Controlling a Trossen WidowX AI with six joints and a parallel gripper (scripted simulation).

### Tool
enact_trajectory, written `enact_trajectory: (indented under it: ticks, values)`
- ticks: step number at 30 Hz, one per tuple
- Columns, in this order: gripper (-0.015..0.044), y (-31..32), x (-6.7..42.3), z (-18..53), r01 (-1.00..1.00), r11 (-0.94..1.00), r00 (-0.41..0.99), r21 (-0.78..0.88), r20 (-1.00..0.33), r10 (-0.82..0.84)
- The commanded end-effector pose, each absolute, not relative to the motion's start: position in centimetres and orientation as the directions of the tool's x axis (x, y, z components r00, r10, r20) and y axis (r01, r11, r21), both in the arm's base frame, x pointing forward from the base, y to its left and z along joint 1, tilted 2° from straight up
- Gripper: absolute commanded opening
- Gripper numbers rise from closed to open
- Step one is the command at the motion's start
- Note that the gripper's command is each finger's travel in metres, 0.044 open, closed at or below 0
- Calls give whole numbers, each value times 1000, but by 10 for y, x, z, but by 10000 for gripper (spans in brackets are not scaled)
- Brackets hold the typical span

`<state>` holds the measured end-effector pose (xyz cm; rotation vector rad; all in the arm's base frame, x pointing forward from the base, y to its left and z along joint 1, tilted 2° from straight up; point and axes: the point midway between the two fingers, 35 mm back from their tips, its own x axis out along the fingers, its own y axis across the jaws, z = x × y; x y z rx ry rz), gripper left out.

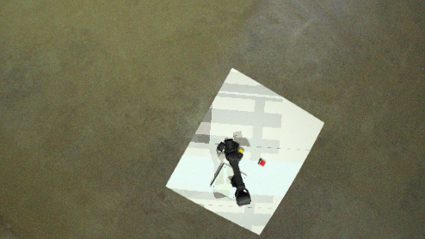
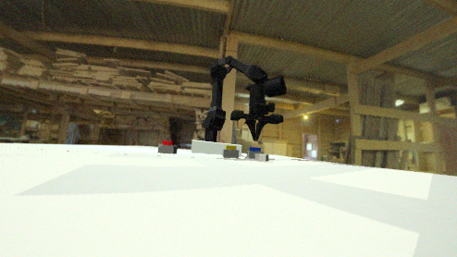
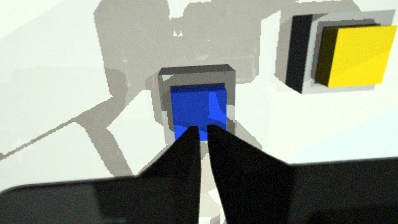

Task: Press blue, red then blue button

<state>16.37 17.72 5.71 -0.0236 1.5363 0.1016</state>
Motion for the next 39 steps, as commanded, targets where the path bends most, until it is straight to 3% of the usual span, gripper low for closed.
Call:
enact_trajectory:
  ticks: [1,39]
  values:
    - [20,178,163,50,-82,995,25,48,-998,50]
    - [20,178,163,26,-82,995,25,48,-998,50]
